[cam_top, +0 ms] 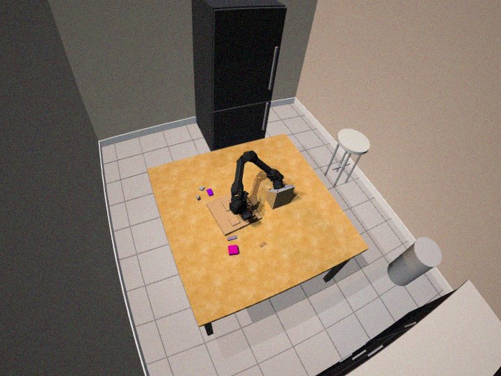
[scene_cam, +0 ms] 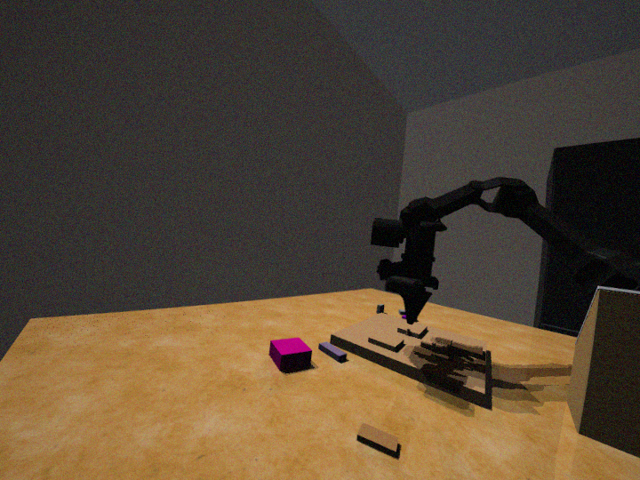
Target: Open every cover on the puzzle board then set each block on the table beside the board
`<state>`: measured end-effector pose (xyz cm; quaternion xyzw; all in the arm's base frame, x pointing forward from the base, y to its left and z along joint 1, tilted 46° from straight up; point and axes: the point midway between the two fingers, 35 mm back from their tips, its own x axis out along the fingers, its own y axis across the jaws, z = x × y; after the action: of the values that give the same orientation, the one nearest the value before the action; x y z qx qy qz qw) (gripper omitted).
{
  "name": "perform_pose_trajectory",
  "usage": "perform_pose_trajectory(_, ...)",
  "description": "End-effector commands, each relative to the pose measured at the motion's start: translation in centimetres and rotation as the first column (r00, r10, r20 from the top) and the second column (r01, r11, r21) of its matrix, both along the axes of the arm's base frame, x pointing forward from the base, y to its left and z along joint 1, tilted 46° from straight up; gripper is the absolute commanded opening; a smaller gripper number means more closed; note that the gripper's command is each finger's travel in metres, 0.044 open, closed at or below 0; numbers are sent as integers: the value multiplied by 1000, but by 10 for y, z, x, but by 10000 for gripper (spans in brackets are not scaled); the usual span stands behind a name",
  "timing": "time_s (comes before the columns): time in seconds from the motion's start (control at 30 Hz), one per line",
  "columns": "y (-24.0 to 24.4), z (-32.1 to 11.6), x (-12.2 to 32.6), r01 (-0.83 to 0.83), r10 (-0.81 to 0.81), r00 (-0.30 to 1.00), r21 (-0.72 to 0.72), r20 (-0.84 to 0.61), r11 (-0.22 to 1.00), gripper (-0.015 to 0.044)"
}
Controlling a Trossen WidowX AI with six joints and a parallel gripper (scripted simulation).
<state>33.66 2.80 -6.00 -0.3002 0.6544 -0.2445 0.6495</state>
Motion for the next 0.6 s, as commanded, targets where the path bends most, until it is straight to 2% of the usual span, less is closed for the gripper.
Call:
perform_pose_trajectory(0.0,-3,-3,-1,-3,3,1000,0,-7,1000,0)
perform_pose_trajectory(0.57,-14,-15,0,-3,3,1000,0,-6,1000,0)
